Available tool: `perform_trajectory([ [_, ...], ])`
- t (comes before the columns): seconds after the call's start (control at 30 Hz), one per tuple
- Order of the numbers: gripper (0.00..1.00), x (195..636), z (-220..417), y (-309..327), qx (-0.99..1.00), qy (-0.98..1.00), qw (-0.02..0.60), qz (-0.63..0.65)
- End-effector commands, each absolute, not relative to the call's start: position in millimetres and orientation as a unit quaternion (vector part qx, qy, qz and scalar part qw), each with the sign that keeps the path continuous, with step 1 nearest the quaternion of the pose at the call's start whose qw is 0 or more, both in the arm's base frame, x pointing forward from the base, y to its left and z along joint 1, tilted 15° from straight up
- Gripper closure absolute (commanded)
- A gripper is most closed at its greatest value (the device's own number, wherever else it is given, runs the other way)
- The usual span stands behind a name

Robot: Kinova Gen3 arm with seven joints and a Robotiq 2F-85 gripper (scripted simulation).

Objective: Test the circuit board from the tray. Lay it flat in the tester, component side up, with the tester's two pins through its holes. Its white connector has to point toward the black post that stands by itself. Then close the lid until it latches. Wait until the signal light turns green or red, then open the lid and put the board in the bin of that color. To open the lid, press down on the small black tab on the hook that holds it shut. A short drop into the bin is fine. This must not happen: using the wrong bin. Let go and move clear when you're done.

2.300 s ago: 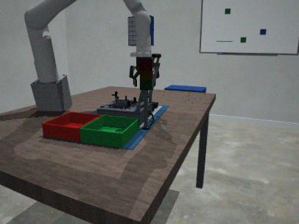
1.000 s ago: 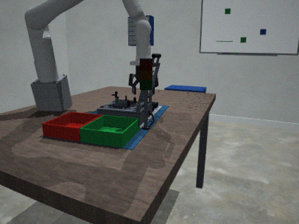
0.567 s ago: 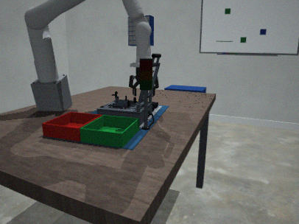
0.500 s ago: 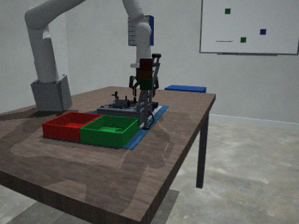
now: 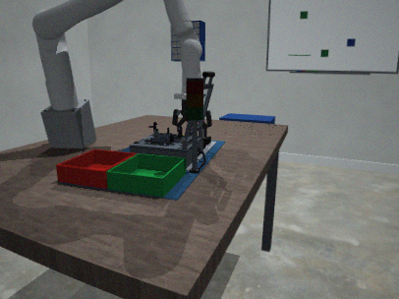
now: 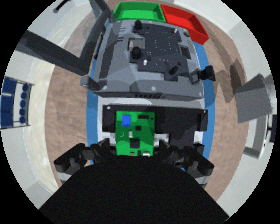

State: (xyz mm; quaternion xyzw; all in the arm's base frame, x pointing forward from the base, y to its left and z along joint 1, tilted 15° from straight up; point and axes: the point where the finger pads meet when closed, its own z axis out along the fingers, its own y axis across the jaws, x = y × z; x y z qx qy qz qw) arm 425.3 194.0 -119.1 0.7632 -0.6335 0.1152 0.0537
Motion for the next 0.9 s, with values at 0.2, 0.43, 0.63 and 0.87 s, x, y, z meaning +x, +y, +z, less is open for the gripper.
perform_trajectory([
  [0.2, 0.0, 425.6, -120.4, 192.5, 0.763, -0.634, 0.055, 0.115],
  [0.43, 0.0, 425.6, -120.4, 192.5, 0.763, -0.634, 0.055, 0.115],
  [0.63, 0.0, 425.6, -120.4, 192.5, 0.763, -0.634, 0.055, 0.115],
  [0.87, 0.0, 425.8, -122.7, 192.0, 0.763, -0.634, 0.055, 0.115],
])
